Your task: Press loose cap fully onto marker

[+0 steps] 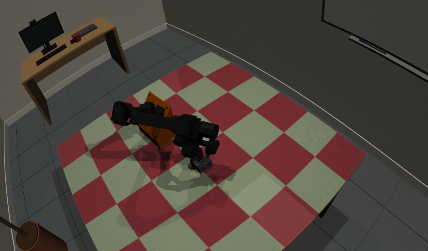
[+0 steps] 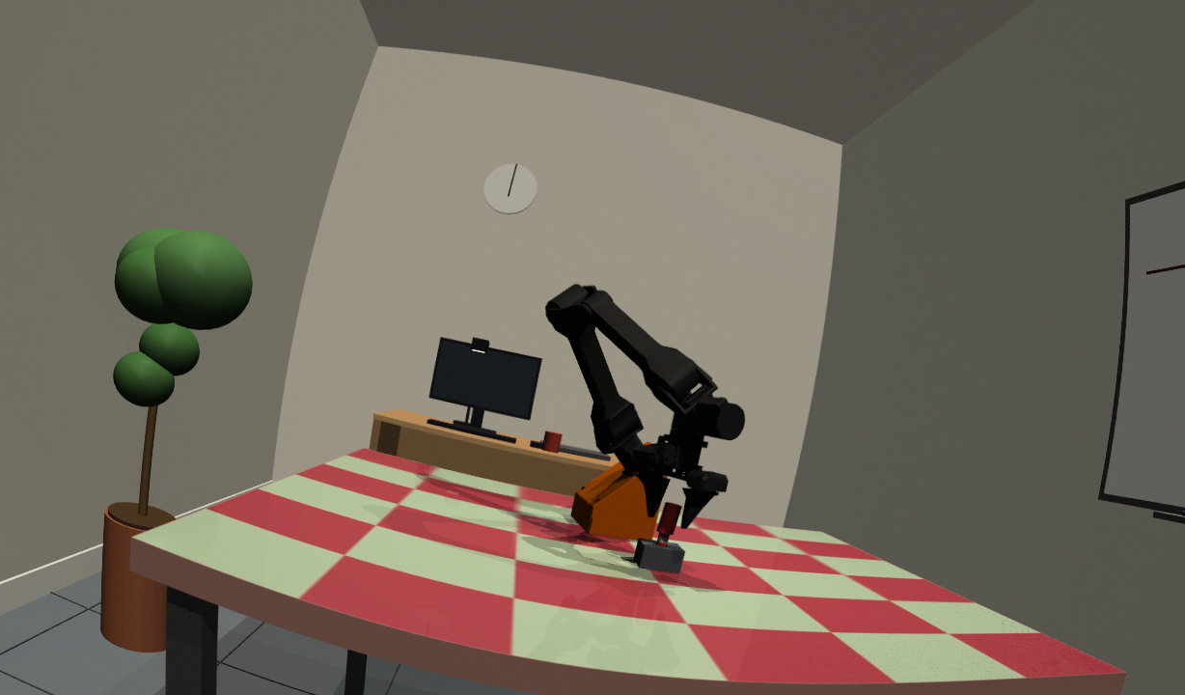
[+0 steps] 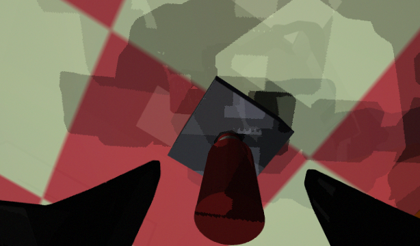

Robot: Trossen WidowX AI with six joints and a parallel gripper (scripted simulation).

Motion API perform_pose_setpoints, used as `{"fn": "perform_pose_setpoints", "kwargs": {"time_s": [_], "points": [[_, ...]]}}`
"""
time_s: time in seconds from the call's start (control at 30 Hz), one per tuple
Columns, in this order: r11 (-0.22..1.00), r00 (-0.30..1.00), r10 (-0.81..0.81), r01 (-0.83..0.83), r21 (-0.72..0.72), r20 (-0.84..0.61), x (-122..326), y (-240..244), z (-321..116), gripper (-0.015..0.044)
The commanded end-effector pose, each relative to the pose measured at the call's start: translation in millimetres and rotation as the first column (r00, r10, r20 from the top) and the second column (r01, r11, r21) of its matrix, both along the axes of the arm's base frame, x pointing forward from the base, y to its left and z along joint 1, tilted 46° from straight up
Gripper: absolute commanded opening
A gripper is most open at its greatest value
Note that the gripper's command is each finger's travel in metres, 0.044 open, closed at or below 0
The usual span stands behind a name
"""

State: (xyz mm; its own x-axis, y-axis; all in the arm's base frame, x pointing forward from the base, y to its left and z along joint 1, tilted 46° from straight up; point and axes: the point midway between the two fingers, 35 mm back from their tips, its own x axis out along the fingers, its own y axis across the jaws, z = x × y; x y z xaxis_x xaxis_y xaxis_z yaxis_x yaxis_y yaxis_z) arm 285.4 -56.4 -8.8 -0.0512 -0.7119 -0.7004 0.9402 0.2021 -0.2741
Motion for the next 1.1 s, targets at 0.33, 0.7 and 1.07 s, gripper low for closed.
{"fn": "perform_pose_setpoints", "kwargs": {"time_s": [0.33,0.7,1.07], "points": [[0.999,0.998,0.044,-0.043,0.008,-0.040,4.2,52.8,50.4,0.0388],[0.760,0.518,0.619,-0.584,0.285,-0.590,4.7,48.5,41.4,0.0099],[0.753,0.505,0.625,-0.589,0.292,-0.595,4.7,48.5,41.3,0.0000]]}}
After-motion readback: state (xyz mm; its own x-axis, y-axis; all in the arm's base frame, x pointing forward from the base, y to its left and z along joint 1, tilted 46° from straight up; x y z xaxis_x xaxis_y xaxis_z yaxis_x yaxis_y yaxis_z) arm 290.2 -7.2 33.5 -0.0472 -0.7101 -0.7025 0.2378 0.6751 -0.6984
